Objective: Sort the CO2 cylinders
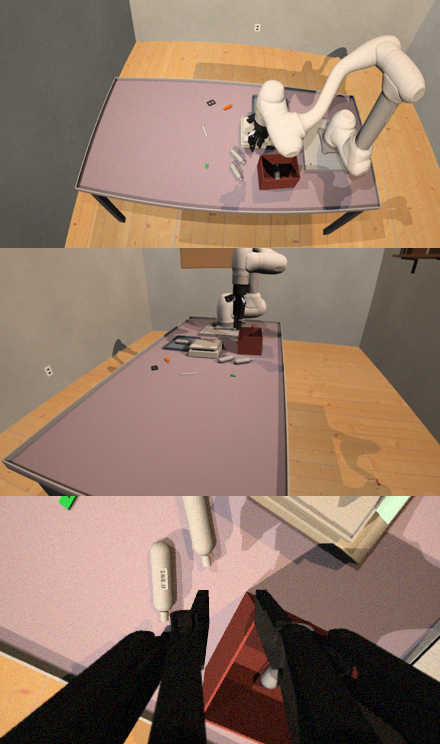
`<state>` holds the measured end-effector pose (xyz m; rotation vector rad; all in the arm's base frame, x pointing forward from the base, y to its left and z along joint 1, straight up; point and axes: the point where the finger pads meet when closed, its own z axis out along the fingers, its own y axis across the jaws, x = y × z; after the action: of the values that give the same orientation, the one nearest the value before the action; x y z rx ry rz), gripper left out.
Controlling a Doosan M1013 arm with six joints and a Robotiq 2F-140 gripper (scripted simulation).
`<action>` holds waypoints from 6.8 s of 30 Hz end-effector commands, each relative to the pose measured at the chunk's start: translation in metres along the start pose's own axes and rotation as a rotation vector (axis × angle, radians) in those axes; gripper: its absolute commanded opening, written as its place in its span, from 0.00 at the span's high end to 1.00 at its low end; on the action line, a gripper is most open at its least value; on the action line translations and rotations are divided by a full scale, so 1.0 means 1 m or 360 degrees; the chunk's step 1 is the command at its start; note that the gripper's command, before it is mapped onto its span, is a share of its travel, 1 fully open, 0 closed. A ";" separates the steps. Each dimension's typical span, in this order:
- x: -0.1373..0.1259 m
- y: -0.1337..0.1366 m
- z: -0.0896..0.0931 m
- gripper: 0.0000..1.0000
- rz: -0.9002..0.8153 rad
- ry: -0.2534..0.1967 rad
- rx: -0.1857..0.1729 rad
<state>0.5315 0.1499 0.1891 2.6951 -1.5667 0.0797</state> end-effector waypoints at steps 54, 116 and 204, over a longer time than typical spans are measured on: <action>0.070 -0.038 0.147 0.69 -0.0282 -0.0078 0.0005; 0.068 -0.038 0.177 0.69 -0.0282 -0.0078 0.0005; 0.158 0.123 0.046 0.90 0.0851 -0.0075 -0.0023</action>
<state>0.5039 -0.0496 0.1571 2.2032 -2.2414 0.0113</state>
